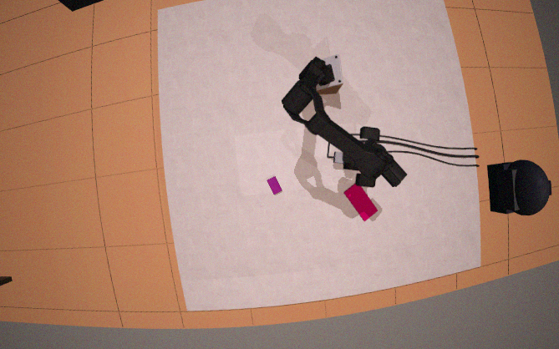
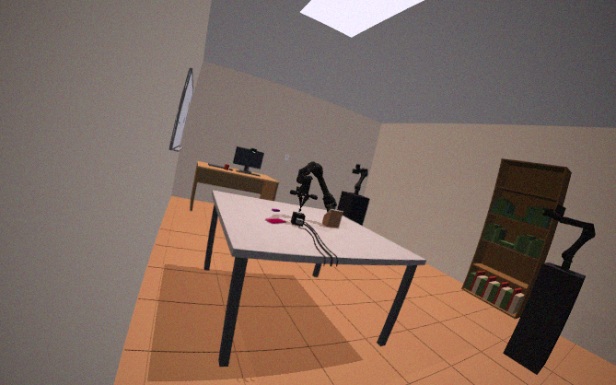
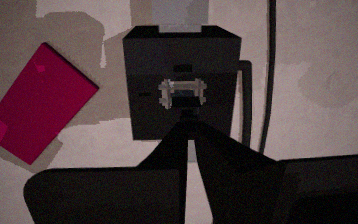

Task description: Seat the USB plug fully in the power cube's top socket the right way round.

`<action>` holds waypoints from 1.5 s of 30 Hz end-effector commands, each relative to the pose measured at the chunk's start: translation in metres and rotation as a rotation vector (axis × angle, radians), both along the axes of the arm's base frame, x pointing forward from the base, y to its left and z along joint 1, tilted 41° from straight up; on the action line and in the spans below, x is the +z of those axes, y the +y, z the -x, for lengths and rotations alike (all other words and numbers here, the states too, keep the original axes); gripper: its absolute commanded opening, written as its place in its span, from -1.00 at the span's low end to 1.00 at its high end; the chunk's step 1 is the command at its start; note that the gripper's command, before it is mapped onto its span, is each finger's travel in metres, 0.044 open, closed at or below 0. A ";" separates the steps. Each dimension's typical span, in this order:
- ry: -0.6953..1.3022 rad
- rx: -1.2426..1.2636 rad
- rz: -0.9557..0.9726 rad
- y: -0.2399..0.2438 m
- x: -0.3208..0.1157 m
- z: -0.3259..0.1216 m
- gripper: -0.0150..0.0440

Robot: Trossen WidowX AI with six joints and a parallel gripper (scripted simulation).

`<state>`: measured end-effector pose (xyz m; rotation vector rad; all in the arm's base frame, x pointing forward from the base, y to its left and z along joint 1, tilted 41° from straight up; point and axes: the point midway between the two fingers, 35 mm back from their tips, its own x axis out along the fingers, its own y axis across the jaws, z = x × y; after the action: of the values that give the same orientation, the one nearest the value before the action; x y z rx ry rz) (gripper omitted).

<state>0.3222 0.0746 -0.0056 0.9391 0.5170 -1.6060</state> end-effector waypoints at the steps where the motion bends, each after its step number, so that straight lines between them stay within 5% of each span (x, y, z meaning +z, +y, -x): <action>1: 0.002 0.004 -0.009 0.001 -0.001 0.000 -0.49; 45: -0.006 0.006 -0.028 -0.002 -0.006 0.000 -0.49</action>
<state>0.3225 0.0726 -0.0109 0.9630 0.5315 -1.5967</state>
